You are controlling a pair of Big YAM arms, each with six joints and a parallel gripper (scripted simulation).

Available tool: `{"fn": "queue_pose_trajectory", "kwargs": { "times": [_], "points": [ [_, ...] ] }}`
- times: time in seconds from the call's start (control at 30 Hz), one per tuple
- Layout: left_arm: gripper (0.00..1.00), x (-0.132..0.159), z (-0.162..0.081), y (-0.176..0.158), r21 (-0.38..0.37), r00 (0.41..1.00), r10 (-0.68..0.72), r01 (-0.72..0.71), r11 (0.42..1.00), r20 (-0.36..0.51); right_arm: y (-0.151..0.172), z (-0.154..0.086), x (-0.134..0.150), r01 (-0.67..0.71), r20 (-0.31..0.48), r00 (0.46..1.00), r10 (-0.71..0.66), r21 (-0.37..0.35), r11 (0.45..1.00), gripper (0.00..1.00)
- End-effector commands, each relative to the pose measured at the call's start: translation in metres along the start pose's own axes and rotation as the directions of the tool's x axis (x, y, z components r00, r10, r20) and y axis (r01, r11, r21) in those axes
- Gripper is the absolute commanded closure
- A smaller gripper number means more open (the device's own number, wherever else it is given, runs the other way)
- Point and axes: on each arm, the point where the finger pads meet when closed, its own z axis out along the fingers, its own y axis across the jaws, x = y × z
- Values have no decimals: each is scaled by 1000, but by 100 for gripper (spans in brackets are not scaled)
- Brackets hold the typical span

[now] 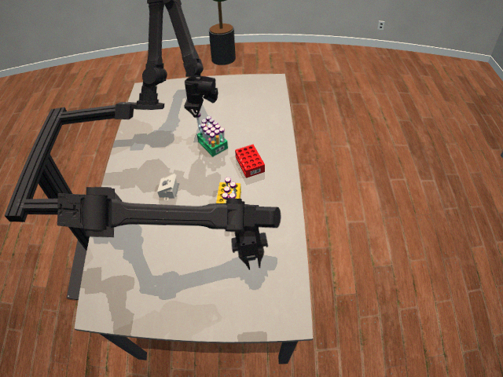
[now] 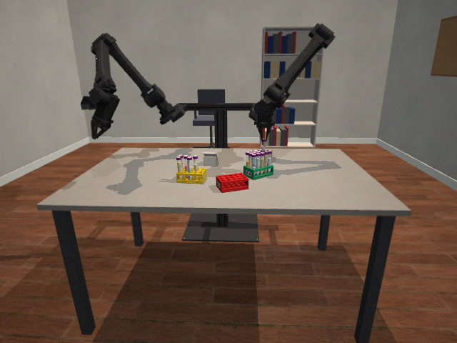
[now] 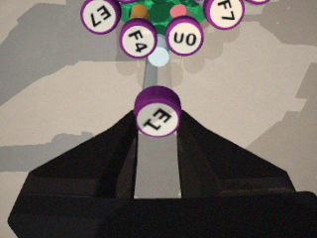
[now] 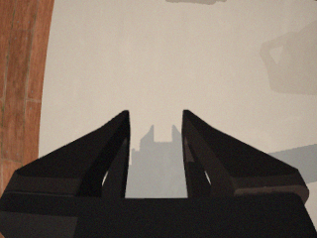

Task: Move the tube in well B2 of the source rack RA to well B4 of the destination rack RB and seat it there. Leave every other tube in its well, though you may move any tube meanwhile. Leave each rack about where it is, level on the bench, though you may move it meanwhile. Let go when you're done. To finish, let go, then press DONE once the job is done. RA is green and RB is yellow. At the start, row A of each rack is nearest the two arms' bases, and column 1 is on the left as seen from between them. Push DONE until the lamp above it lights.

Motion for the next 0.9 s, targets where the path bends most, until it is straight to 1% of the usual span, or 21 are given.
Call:
{"fn": "queue_pose_trajectory", "kwargs": {
  "times": [0.0, 0.87],
  "points": [
    [100, 5, 7, 1, -4, 1000, 10, -10, 1000, -14, 9, -5, -9, -24, 6, 1000, 24, -15, 1000, 70],
    [100, 5, 14, 1, -4, 1000, 10, -10, 1000, -14, 9, -5, -9, -24, 6, 1000, 24, -15, 1000, 70]
  ]
}}
